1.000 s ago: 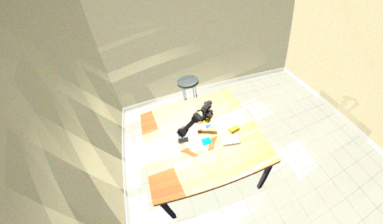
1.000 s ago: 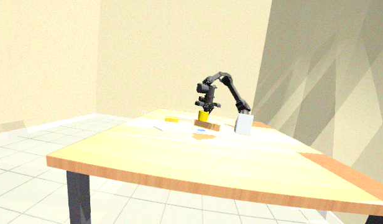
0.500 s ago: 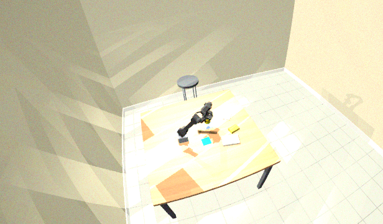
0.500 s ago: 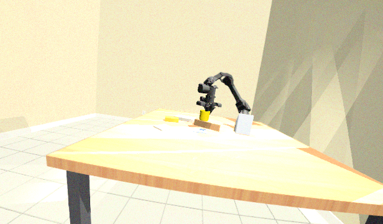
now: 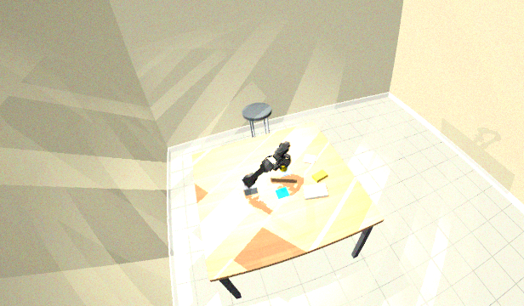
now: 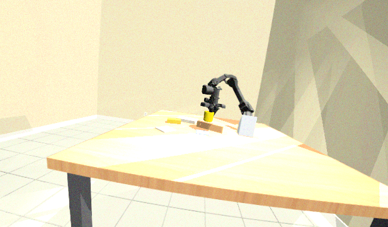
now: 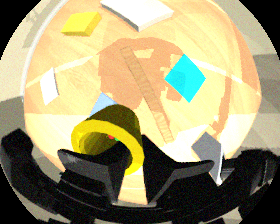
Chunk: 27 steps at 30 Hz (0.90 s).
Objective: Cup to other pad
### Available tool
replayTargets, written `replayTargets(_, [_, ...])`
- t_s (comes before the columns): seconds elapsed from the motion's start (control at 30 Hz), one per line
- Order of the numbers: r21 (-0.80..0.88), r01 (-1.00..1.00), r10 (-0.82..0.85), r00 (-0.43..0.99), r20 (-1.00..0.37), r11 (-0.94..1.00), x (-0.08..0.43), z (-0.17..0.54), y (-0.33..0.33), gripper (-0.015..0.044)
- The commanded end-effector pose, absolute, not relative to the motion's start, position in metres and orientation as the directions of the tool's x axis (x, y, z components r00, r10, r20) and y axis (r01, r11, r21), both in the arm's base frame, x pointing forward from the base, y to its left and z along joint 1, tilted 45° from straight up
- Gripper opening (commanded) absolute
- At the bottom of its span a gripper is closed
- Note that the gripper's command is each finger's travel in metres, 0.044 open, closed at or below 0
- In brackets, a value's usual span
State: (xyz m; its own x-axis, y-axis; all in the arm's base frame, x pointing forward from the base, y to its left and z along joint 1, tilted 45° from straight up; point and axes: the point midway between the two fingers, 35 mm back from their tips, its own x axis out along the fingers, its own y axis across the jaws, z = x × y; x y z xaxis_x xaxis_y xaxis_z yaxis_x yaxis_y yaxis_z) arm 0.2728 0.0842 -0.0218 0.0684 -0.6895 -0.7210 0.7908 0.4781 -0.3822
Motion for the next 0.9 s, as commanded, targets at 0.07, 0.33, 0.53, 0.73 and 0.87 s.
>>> replayTargets(0.07, [-0.382,0.79,-0.691,0.072,-0.719,0.48,0.27,-0.013,0.075,0.0])
replayTargets(0.33, [-0.383,0.79,-0.692,0.072,-0.719,0.48,0.265,-0.003,0.065,0.0])
replayTargets(0.53, [-0.383,0.79,-0.692,0.071,-0.718,0.479,0.262,0.004,0.057,0.0])
replayTargets(0.73, [-0.384,0.789,-0.692,0.071,-0.718,0.479,0.259,0.012,0.049,0.0])
replayTargets(0.87, [-0.384,0.789,-0.693,0.071,-0.718,0.479,0.257,0.017,0.044,0.0])
